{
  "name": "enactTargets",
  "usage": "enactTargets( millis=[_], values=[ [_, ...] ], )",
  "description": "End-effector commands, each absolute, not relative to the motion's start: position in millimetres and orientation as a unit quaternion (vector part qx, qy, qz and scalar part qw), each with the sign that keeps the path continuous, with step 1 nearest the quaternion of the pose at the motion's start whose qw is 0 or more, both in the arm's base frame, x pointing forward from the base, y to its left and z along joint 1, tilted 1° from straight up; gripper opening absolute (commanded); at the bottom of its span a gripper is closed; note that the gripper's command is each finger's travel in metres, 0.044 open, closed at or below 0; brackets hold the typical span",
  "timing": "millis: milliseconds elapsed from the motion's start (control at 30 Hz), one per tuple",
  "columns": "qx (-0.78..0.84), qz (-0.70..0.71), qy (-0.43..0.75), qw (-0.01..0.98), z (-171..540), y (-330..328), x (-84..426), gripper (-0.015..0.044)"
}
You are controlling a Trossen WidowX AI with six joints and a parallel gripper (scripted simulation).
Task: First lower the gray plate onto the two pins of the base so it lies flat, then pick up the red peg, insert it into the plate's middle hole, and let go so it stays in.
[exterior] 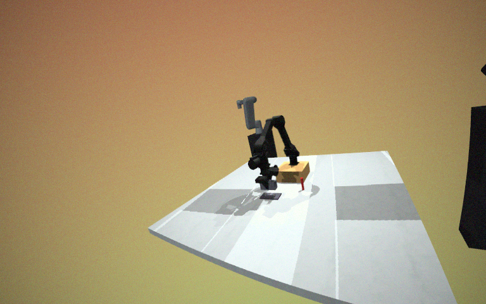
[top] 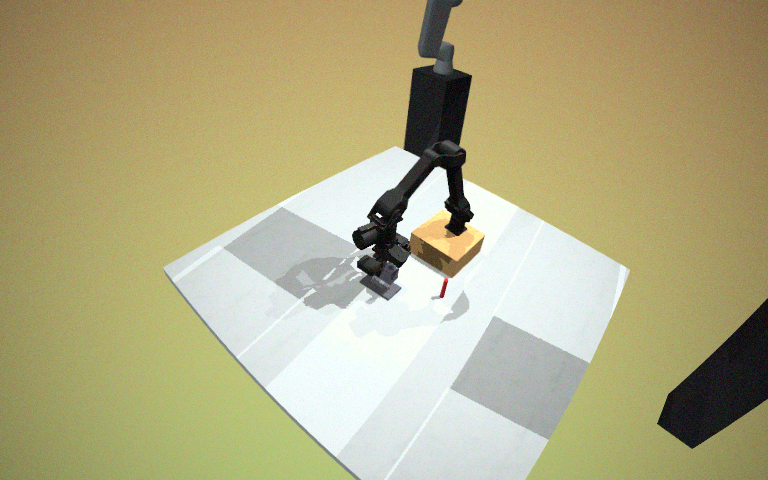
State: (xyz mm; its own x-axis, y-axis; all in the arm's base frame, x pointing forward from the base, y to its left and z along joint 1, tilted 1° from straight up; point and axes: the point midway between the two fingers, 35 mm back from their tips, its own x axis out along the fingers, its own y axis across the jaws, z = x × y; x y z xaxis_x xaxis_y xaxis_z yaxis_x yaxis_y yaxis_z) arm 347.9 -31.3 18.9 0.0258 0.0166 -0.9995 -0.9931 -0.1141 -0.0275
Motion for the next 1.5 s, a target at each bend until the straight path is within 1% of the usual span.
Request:
enactTargets(
  millis=[0, 667, 1467],
  values=[
    [-0.533, 0.529, 0.455, 0.479, 16.5, -33.4, 347.5, 0.0000],
    [-0.533, 0.529, 0.455, 0.479, 15.5, -32.8, 347.8, 0.0000],
    [-0.533, 0.529, 0.455, 0.479, -18.4, -32.0, 348.7, 0.0000]
  ],
)
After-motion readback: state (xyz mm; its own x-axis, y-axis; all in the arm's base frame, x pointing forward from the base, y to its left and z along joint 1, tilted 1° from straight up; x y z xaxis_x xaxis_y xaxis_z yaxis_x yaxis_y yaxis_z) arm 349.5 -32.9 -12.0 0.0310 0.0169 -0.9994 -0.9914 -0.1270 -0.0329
